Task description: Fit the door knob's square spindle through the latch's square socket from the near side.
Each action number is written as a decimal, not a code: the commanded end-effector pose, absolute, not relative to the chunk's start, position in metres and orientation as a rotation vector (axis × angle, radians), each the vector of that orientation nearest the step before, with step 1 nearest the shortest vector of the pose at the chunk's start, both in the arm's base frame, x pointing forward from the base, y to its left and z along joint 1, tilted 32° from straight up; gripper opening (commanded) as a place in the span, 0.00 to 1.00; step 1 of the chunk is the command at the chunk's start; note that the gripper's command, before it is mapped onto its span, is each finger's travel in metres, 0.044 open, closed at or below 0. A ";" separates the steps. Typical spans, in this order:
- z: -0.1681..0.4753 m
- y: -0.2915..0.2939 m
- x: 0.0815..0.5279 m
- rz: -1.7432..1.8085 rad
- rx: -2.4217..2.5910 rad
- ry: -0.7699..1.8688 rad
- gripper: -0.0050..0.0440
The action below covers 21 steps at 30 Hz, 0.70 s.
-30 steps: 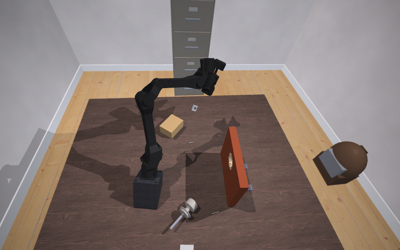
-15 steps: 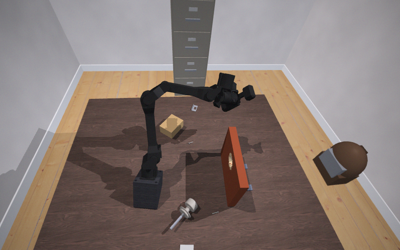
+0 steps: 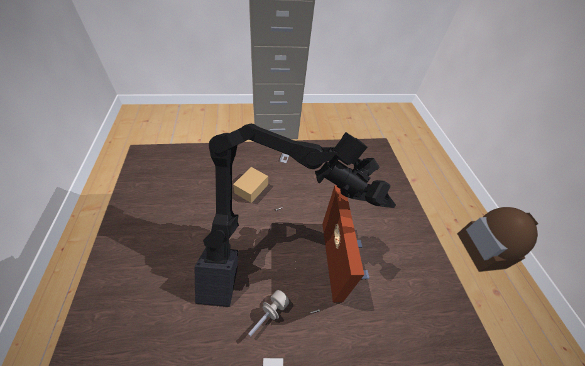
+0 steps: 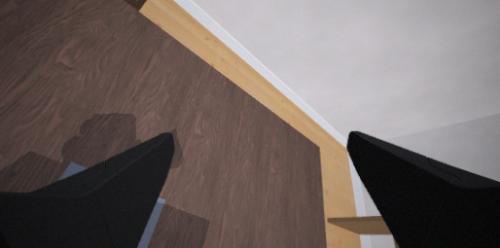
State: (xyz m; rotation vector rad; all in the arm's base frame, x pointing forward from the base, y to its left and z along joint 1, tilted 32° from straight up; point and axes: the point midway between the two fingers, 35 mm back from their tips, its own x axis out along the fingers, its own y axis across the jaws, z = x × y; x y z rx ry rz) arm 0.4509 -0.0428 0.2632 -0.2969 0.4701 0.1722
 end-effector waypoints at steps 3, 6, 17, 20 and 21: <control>0.205 -0.129 0.426 0.055 -0.365 0.698 1.00; 0.182 -0.165 0.403 0.022 -0.396 0.800 1.00; 0.064 -0.187 0.311 0.351 -0.435 1.157 1.00; 0.035 -0.171 0.286 0.522 -0.413 1.204 1.00; 0.025 -0.164 0.275 0.581 -0.393 1.216 1.00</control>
